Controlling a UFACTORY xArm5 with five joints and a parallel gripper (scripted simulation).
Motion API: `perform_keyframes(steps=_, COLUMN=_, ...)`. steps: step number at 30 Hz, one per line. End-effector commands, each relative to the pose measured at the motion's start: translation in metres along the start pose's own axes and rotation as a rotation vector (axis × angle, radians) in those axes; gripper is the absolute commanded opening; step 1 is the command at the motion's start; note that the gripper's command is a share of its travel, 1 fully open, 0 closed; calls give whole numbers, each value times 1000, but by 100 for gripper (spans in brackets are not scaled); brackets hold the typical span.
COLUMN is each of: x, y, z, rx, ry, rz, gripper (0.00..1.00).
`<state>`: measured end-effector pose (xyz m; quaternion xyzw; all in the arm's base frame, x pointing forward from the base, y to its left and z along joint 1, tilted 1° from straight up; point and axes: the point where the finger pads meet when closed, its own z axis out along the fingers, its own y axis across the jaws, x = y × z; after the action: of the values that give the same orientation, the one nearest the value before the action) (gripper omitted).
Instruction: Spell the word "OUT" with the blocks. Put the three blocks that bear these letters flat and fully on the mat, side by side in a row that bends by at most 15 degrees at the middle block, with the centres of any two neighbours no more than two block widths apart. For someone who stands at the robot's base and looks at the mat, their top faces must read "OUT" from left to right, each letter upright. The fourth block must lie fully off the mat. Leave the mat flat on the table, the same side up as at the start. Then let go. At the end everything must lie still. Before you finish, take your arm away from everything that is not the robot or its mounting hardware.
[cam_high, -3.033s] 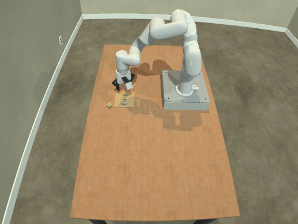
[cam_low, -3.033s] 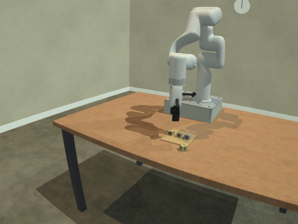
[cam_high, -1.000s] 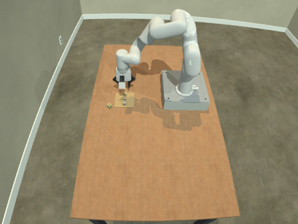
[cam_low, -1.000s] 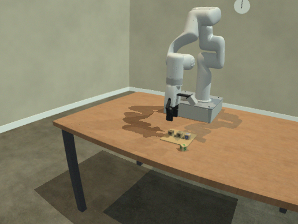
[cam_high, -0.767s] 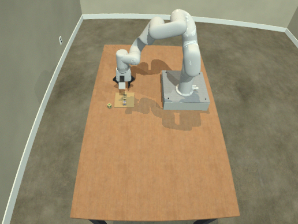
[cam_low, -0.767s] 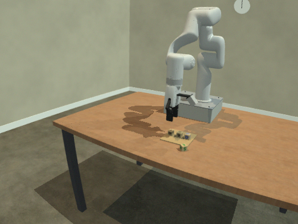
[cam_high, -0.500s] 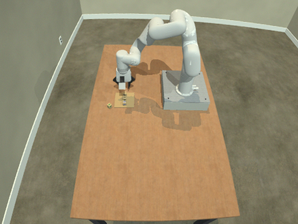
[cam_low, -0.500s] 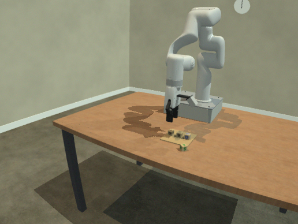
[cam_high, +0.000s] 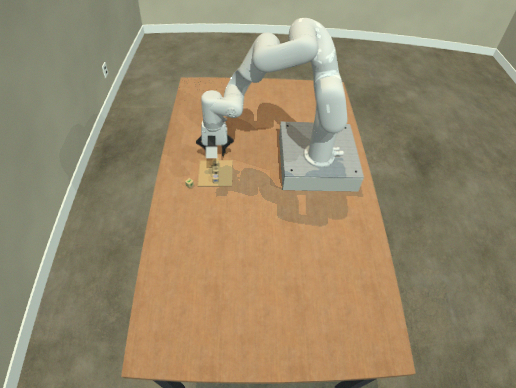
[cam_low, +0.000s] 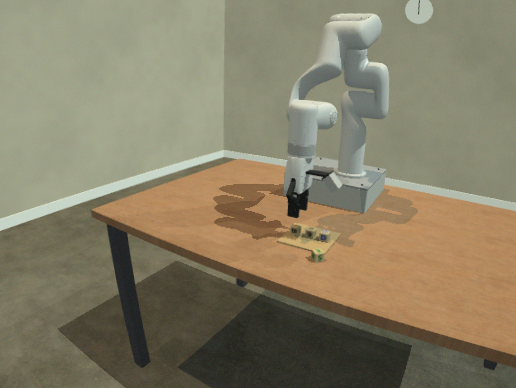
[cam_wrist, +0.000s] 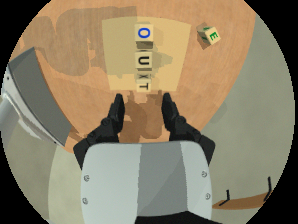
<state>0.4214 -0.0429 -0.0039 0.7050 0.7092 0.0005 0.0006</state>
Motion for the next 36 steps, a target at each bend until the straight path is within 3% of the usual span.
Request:
perform_keyframes(steps=1, x=0, y=2, z=4, rx=-4, ry=0, rz=0, gripper=61)
perform_keyframes(steps=17, x=0, y=2, z=23, rx=-4, ry=0, rz=0, gripper=61)
perform_keyframes(steps=36, x=1, y=2, z=28, rx=-4, ry=0, rz=0, gripper=61)
